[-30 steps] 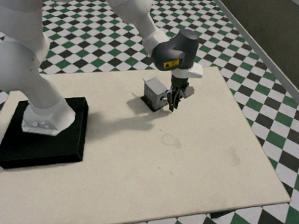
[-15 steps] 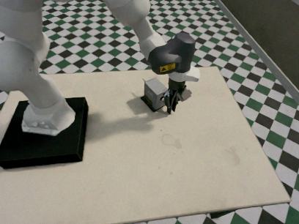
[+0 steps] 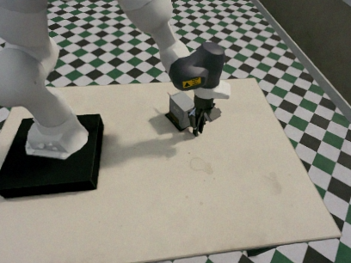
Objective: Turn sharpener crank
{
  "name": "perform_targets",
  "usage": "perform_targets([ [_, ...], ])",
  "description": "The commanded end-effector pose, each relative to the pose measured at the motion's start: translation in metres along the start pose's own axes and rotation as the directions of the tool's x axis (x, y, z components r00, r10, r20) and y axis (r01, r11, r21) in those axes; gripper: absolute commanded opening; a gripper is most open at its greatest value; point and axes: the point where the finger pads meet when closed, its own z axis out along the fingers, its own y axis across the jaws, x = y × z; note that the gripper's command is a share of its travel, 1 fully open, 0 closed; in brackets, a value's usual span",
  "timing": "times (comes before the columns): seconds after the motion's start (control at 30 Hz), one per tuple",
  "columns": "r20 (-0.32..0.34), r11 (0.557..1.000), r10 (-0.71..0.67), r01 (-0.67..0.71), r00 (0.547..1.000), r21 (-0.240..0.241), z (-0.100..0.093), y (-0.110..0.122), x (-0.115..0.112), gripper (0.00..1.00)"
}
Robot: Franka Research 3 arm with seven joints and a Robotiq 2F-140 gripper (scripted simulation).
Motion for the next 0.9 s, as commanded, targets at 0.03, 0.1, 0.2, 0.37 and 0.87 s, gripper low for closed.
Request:
perform_targets([
  [0.03, 0.002, 1.000, -0.008, 0.008, 1.000, -0.008, 0.002, 0.010, 0.000, 0.10],
  [0.1, 0.002, 1.000, -0.008, 0.008, 1.000, -0.008, 0.001, 0.013, 0.000, 0.10],
  [0.2, 0.002, 1.000, -0.008, 0.008, 1.000, -0.008, 0.000, 0.017, 0.000, 0.10],
  [0.37, 0.002, 1.000, -0.008, 0.008, 1.000, -0.008, -0.002, 0.023, 0.000, 0.10],
  [0.87, 0.002, 1.000, -0.008, 0.008, 1.000, -0.008, -0.011, 0.037, 0.000, 0.10],
])
